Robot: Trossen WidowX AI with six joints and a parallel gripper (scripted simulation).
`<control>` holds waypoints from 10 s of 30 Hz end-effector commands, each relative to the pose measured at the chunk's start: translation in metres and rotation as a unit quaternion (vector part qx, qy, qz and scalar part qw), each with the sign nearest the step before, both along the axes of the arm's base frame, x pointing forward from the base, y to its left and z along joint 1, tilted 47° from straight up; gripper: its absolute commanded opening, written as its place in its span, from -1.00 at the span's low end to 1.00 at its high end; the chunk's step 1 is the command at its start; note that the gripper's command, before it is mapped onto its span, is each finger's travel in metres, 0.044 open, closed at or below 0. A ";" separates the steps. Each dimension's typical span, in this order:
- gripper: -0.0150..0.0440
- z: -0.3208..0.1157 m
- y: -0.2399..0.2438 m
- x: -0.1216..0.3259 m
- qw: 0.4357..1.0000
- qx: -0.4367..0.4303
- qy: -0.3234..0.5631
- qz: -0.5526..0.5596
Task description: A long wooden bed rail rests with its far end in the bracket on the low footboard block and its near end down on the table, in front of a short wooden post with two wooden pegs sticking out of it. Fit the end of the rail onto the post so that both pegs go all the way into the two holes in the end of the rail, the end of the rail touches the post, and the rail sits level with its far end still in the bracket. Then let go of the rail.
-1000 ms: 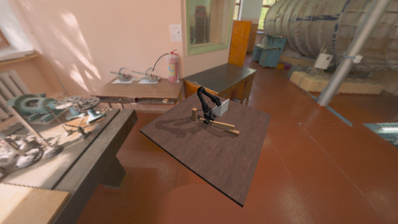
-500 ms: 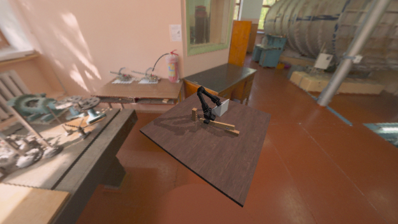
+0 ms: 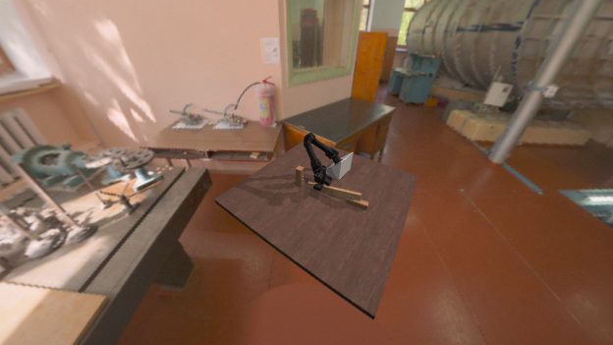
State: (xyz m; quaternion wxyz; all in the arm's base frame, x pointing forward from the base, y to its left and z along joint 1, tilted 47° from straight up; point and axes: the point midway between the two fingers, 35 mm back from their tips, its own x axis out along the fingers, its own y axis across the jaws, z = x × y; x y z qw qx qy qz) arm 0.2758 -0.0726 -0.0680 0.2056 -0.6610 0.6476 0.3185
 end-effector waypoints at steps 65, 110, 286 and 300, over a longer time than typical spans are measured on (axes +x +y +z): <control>-0.49 0.023 0.028 0.006 1.000 0.003 -0.001 0.003; -0.49 0.023 0.027 0.004 1.000 0.003 -0.001 0.003; -0.49 0.057 -0.005 0.011 1.000 0.001 0.000 0.003; -0.49 0.060 -0.008 0.012 1.000 0.001 0.000 0.003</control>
